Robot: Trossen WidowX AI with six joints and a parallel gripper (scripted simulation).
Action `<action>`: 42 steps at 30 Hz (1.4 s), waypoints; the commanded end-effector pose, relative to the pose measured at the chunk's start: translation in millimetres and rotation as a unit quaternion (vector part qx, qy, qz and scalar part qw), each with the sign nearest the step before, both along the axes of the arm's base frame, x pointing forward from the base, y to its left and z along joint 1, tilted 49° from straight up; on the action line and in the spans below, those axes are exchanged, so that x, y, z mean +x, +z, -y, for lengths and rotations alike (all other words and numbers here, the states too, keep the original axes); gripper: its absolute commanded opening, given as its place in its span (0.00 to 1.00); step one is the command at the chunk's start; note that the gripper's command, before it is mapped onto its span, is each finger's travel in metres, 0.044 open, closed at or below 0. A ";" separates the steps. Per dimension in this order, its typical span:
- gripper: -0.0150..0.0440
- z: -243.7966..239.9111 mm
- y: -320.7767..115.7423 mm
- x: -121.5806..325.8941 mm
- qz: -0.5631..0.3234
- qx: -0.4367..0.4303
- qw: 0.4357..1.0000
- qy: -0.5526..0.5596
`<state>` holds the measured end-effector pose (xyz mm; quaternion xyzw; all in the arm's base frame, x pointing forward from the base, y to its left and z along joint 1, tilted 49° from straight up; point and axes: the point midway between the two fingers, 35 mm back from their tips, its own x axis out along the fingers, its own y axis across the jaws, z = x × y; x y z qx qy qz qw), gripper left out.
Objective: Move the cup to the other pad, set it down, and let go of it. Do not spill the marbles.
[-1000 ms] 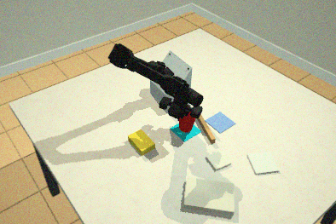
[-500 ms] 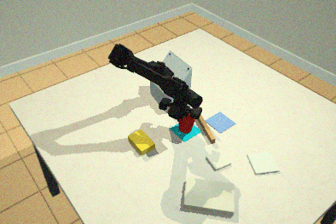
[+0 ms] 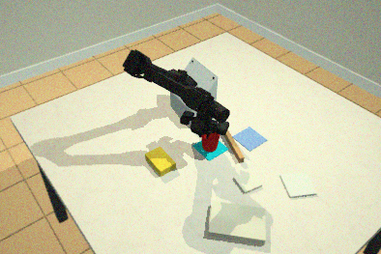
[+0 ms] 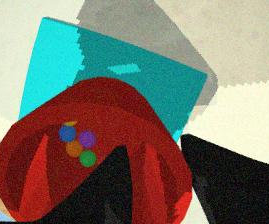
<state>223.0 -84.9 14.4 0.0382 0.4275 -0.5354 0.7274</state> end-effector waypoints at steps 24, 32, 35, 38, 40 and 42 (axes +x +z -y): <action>0.47 -20.6 15.6 -0.2 -0.001 0.002 1.000 0.000; 0.47 -27.3 21.1 -1.0 -0.002 0.001 1.000 0.000; 0.47 -29.8 23.2 -1.4 -0.002 0.001 1.000 0.000; 0.47 -32.2 25.3 -1.9 -0.002 0.000 1.000 0.000; 0.47 -33.8 26.8 -2.3 -0.002 0.000 1.000 0.000; 0.47 -35.4 28.3 -2.8 -0.002 0.000 1.000 0.000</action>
